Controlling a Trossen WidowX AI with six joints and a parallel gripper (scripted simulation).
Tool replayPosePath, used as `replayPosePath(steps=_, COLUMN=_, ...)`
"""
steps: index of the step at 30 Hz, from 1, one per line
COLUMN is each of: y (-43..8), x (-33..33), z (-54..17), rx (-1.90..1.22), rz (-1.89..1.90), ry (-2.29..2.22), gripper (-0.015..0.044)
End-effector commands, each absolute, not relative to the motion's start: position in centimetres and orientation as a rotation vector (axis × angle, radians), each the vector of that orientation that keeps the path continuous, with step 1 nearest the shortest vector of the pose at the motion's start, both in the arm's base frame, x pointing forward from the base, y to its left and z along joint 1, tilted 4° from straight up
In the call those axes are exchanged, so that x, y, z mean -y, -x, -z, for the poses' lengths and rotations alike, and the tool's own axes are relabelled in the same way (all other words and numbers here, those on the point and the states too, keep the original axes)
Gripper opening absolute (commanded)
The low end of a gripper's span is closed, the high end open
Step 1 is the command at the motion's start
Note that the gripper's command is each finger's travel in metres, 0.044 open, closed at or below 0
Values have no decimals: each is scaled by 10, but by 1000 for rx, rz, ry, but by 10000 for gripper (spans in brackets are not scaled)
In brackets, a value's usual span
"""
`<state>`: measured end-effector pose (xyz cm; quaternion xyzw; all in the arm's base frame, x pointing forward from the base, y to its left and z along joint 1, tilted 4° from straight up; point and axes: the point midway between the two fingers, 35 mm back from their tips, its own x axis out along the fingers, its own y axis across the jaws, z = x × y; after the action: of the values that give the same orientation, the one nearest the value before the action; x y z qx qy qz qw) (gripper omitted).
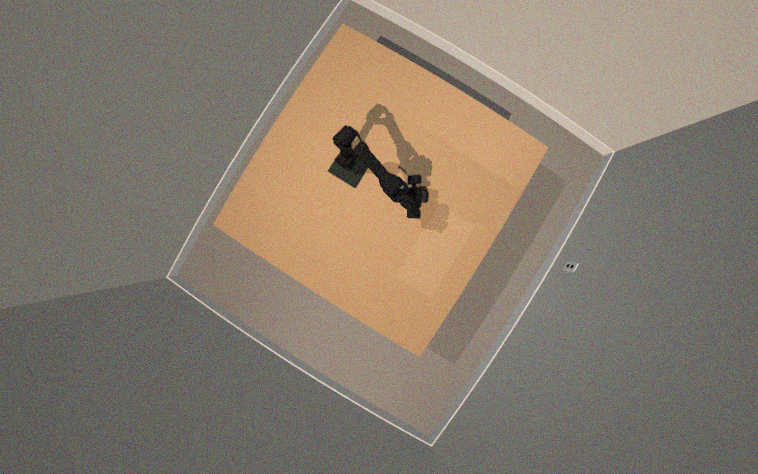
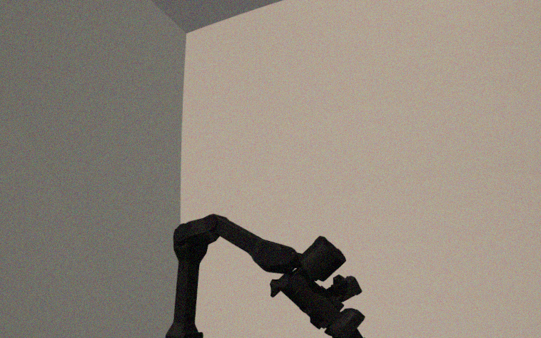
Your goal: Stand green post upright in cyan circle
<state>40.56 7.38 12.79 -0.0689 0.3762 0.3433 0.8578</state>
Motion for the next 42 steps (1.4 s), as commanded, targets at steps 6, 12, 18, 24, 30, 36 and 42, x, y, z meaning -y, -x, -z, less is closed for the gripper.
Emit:
replayPosePath(steps=6, y=-407, x=-72, z=-130, rx=-735, rz=-727, ry=109, gripper=23)
replayPosePath(steps=12, y=-407, x=-70, z=-131, rx=-700, rz=-731, ry=92, gripper=23)
replayPosePath(steps=18, y=-406, x=-69, z=-131, rx=-666, rz=-735, ry=75, gripper=23)
replayPosePath(steps=24, y=-406, x=-67, z=-132, rx=-632, rz=-740, ry=60, gripper=23)
replayPosePath(steps=30, y=-405, x=-65, z=-133, rx=-598, rz=-746, ry=45, gripper=23)
replayPosePath(steps=36, y=-403, x=-64, z=-134, rx=-564, rz=-753, ry=32, gripper=23)
replayPosePath(steps=42, y=-401, x=-62, z=-135, rx=-531, rz=-760, ry=20, gripper=23)
